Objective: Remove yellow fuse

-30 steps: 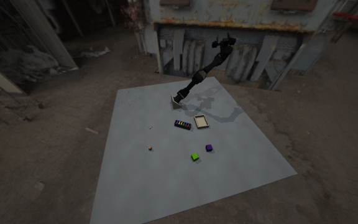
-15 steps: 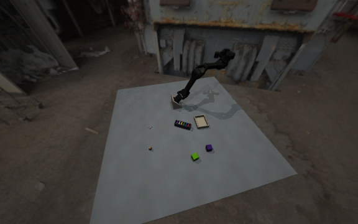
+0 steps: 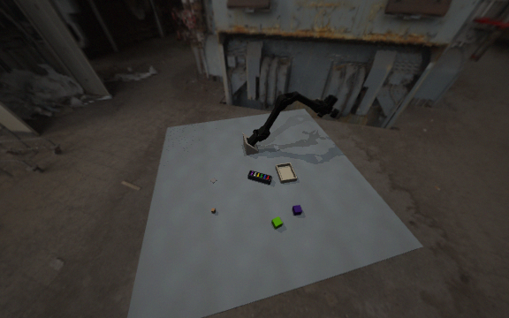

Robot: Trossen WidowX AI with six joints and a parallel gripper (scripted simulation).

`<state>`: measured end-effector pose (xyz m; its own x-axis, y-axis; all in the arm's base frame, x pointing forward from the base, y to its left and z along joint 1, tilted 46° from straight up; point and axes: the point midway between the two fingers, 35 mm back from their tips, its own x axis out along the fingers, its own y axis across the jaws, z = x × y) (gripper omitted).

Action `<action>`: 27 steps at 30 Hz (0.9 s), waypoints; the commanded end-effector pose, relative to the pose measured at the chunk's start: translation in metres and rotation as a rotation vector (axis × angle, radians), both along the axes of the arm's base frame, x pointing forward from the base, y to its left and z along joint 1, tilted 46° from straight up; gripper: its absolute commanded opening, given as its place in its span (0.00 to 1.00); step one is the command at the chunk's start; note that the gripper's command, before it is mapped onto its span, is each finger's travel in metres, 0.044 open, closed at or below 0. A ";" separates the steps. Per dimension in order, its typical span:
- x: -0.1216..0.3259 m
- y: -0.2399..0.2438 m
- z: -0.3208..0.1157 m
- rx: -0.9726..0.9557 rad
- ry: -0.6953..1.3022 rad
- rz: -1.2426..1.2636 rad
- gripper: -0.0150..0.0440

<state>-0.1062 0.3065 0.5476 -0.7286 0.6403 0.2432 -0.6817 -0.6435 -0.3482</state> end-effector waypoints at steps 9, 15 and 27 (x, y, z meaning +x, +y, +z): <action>0.158 0.081 -0.103 -0.402 0.110 -0.433 0.38; 0.251 0.080 -0.159 -0.592 0.220 -0.649 0.38; 0.409 -0.004 -0.282 -0.962 0.559 -1.024 0.38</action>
